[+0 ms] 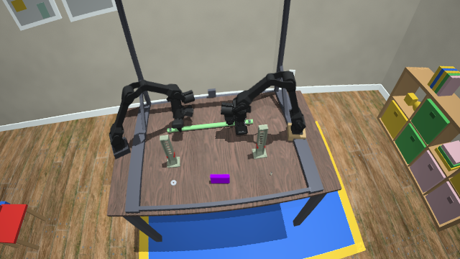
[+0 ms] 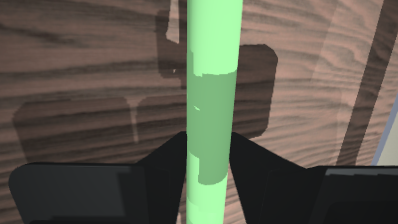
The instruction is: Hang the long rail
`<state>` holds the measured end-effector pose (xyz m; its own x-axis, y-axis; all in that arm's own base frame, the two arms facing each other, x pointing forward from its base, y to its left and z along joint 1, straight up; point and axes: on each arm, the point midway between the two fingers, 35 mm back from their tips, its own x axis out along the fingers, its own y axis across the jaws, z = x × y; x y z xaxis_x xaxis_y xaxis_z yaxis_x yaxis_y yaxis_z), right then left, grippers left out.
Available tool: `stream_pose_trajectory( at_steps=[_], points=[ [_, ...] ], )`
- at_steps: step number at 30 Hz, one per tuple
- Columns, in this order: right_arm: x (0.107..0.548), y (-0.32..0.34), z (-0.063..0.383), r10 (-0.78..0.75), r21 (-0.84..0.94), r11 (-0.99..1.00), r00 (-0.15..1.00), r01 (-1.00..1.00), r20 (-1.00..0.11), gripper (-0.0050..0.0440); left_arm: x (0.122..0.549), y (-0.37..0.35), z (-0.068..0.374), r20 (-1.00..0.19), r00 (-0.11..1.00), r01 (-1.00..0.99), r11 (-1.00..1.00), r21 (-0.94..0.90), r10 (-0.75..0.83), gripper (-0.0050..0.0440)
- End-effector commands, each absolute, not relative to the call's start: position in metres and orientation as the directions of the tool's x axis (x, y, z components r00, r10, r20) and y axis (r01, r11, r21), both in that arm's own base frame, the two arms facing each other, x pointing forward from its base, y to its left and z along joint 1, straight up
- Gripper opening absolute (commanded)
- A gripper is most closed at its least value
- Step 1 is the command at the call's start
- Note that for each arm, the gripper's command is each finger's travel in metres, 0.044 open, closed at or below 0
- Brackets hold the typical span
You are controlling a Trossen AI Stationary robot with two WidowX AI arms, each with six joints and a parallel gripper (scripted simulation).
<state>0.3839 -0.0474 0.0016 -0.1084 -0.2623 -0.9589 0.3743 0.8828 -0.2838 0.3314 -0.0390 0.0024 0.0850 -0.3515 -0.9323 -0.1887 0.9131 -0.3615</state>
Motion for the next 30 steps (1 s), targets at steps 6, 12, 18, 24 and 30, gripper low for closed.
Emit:
stream_pose_trajectory(
  at_steps=[6, 12, 18, 24, 30],
  points=[
    [0.3884, -0.0480, 0.0105, -0.263, -0.274, 0.882, -0.081, 0.382, -0.961, 0.0146, 0.3346, -0.0390, 0.0059, -0.929, 0.102, -0.179, 0.912, -0.368, -0.355, -0.0050],
    [0.3884, -0.0480, 0.0105, -0.263, -0.274, 0.882, -0.081, 0.382, -0.961, 0.0106, 0.3346, -0.0390, 0.0059, -0.929, 0.102, -0.179, 0.912, -0.368, -0.355, -0.0050],
    [0.3884, -0.0480, 0.0105, -0.263, -0.274, 0.882, -0.081, 0.382, -0.961, 0.0079, 0.3346, -0.0390, 0.0059, -0.929, 0.102, -0.179, 0.912, -0.368, -0.355, -0.0050],
    [0.3884, -0.0480, 0.0105, -0.263, -0.274, 0.882, -0.081, 0.382, -0.961, 0.0000, 0.3346, -0.0390, 0.0059, -0.929, 0.102, -0.179, 0.912, -0.368, -0.355, 0.0048],
    [0.3884, -0.0480, 0.0105, -0.263, -0.274, 0.882, -0.081, 0.382, -0.961, -0.0002, 0.3346, -0.0390, 0.0059, -0.929, 0.102, -0.179, 0.912, -0.368, -0.355, 0.0168]
  ],
)
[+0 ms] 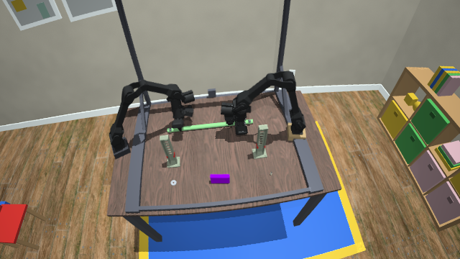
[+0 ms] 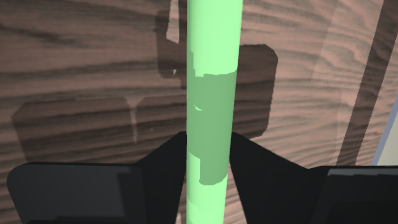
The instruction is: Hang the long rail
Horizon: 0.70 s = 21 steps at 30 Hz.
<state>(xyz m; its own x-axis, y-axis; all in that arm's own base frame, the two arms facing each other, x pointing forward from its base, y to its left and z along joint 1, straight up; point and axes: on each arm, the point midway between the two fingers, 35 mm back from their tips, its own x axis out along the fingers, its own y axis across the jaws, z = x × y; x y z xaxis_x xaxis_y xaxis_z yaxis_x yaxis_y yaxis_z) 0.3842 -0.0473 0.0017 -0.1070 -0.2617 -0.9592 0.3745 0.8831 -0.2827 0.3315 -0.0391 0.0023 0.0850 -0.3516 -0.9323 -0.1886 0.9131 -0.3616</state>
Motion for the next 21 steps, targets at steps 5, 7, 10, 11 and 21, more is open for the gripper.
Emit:
stream_pose_trajectory(
  at_steps=[5, 7, 10, 11, 21],
  points=[
    [0.388, -0.048, 0.010, -0.263, -0.274, 0.882, -0.081, 0.382, -0.961, -0.0004, 0.336, -0.039, 0.006, -0.929, 0.102, -0.179, 0.912, -0.368, -0.355, 0.0276],
    [0.388, -0.048, 0.010, -0.263, -0.274, 0.882, -0.081, 0.382, -0.961, -0.0005, 0.336, -0.039, 0.006, -0.929, 0.102, -0.179, 0.912, -0.368, -0.355, 0.0276],
    [0.388, -0.048, 0.010, -0.263, -0.274, 0.882, -0.081, 0.382, -0.961, -0.0028, 0.336, -0.039, 0.006, -0.929, 0.102, -0.179, 0.912, -0.368, -0.355, 0.0276],
    [0.388, -0.048, 0.010, -0.263, -0.274, 0.882, -0.081, 0.382, -0.961, -0.0028, 0.336, -0.039, 0.006, -0.929, 0.102, -0.179, 0.912, -0.368, -0.355, 0.0276],
    [0.388, -0.048, 0.010, -0.263, -0.274, 0.882, -0.081, 0.382, -0.961, -0.0050, 0.335, -0.019, 0.060, -0.928, 0.123, -0.170, 0.914, -0.369, -0.351, 0.0440]
  ],
)
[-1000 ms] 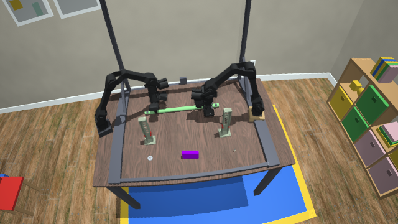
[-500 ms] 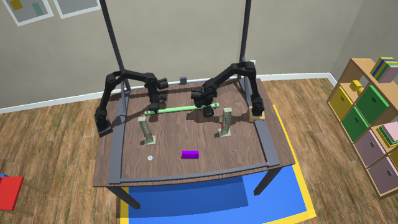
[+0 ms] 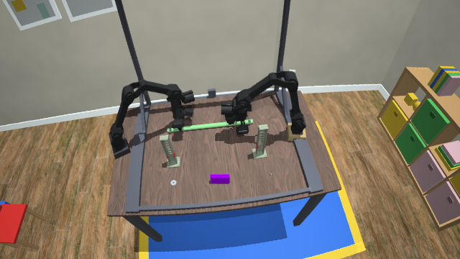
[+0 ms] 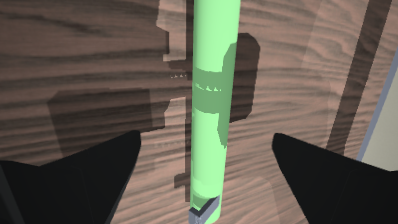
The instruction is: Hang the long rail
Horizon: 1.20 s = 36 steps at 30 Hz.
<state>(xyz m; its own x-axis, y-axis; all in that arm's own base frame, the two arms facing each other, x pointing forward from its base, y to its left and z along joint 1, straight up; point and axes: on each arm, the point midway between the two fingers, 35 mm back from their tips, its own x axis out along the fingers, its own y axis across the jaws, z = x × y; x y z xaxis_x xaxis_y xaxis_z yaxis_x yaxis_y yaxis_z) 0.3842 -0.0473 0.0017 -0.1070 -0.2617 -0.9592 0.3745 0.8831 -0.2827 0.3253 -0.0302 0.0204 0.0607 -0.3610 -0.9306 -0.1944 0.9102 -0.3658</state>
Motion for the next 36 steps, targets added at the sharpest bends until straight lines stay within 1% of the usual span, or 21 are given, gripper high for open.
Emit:
stream_pose_trajectory(
  at_steps=[1, 3, 5, 6, 8, 11, 14, 18, 20, 23, 25, 29, 36],
  points=[
    [0.388, -0.048, 0.010, -0.263, -0.274, 0.882, -0.081, 0.382, -0.961, -0.0050, 0.334, -0.017, 0.065, -0.928, 0.123, -0.170, 0.914, -0.368, -0.351, 0.0440],
    [0.388, -0.048, 0.010, -0.263, -0.274, 0.882, -0.081, 0.382, -0.961, -0.0050, 0.334, -0.015, 0.071, -0.928, 0.123, -0.170, 0.914, -0.368, -0.351, 0.0440],
    [0.388, -0.048, 0.010, -0.263, -0.274, 0.882, -0.081, 0.382, -0.961, -0.0050, 0.334, -0.016, 0.071, -0.931, 0.120, -0.173, 0.916, -0.362, -0.345, 0.0392],
    [0.388, -0.048, 0.010, -0.263, -0.274, 0.882, -0.081, 0.382, -0.961, -0.0050, 0.333, -0.018, 0.065, -0.937, 0.097, -0.181, 0.919, -0.349, -0.337, 0.0368],
    [0.388, -0.048, 0.010, -0.263, -0.274, 0.882, -0.081, 0.382, -0.961, -0.0050, 0.333, -0.018, 0.065, -0.937, 0.097, -0.181, 0.919, -0.349, -0.337, 0.0368],
    [0.388, -0.048, 0.010, -0.263, -0.274, 0.882, -0.081, 0.382, -0.961, -0.0050, 0.334, -0.025, 0.059, -0.959, 0.052, -0.203, 0.937, -0.283, -0.278, 0.0296],
    [0.388, -0.048, 0.010, -0.263, -0.274, 0.882, -0.081, 0.382, -0.961, -0.0050, 0.335, -0.037, 0.054, -0.988, -0.001, -0.221, 0.963, -0.153, -0.157, 0.0225],
    [0.388, -0.048, 0.010, -0.263, -0.274, 0.882, -0.081, 0.382, -0.961, -0.0050, 0.337, -0.053, 0.049, -0.999, -0.040, -0.227, 0.973, 0.033, 0.025, 0.0225],
    [0.388, -0.048, 0.010, -0.263, -0.274, 0.882, -0.081, 0.382, -0.961, -0.0050, 0.339, -0.059, 0.046, -0.992, -0.045, -0.223, 0.967, 0.126, 0.119, 0.0225],
    [0.388, -0.048, 0.010, -0.263, -0.274, 0.882, -0.081, 0.382, -0.961, -0.0050, 0.341, -0.066, 0.044, -0.976, -0.039, -0.216, 0.952, 0.217, 0.213, 0.0225],
    [0.388, -0.048, 0.010, -0.263, -0.274, 0.882, -0.081, 0.382, -0.961, -0.0050, 0.341, -0.066, 0.044, -0.976, -0.039, -0.216, 0.952, 0.217, 0.213, 0.0225],
    [0.388, -0.048, 0.010, -0.263, -0.274, 0.882, -0.081, 0.382, -0.961, -0.0050, 0.343, -0.069, 0.043, -0.962, -0.032, -0.210, 0.939, 0.273, 0.272, 0.0225],
    [0.388, -0.048, 0.010, -0.263, -0.274, 0.882, -0.081, 0.382, -0.961, -0.0050, 0.341, -0.065, 0.038, -0.960, -0.043, -0.207, 0.938, 0.280, 0.277, 0.0225]
  ],
)
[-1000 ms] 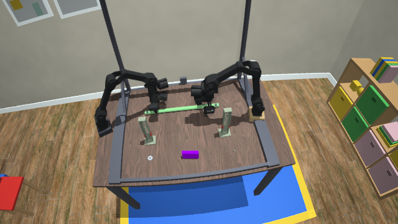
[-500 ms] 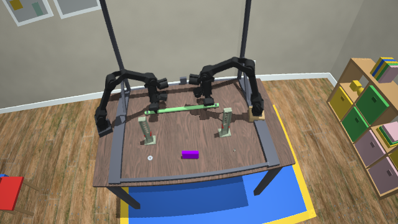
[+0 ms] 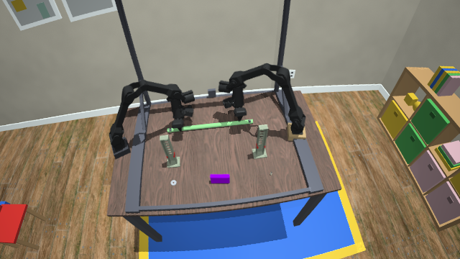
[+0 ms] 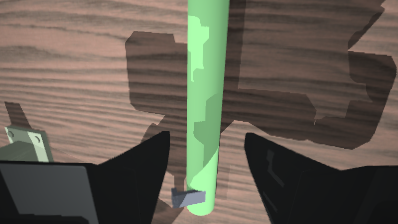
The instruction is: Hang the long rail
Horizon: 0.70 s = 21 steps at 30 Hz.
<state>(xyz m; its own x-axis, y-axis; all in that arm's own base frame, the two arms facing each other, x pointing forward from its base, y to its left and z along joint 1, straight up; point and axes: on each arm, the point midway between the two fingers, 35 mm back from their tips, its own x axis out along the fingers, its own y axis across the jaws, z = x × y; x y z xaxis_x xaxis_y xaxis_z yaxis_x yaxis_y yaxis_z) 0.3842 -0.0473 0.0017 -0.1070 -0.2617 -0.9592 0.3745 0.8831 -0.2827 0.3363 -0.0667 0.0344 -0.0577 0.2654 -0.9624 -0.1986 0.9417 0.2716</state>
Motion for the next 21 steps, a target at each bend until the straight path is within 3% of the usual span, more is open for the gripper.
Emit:
stream_pose_trajectory(
  at_steps=[1, 21],
  points=[
    [0.388, -0.048, 0.010, -0.263, -0.274, 0.882, -0.081, 0.382, -0.961, -0.0050, 0.341, -0.064, 0.037, -0.960, -0.042, -0.209, 0.937, 0.279, 0.276, 0.0225],
    [0.388, -0.048, 0.010, -0.263, -0.274, 0.882, -0.081, 0.382, -0.961, -0.0050, 0.337, -0.055, 0.008, -0.959, -0.052, -0.202, 0.937, 0.284, 0.279, 0.0225]
  ],
)
